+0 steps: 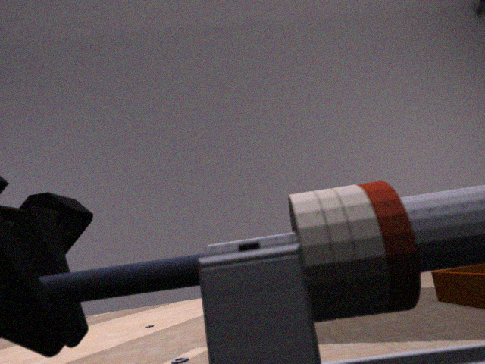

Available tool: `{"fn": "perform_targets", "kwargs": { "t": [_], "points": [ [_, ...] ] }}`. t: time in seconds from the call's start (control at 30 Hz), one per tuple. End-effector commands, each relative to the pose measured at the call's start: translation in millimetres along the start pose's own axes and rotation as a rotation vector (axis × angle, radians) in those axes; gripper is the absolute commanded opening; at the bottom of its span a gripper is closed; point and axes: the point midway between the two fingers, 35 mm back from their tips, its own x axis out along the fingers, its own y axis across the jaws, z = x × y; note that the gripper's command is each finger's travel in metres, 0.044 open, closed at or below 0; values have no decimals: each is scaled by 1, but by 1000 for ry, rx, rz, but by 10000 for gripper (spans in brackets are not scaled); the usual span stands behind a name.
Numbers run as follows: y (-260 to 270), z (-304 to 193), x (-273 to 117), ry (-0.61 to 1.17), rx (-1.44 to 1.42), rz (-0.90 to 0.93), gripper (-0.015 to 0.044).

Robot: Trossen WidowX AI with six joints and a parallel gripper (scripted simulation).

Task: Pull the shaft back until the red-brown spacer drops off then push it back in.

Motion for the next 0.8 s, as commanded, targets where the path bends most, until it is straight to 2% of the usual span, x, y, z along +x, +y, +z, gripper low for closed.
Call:
{"fn": "perform_targets", "kwargs": {
  "t": [0.0,0.77],
  "points": [
    [0,1,-1,0,-4,0,0],
    [0,2,-2,0,-4,0,0]
  ]
}}
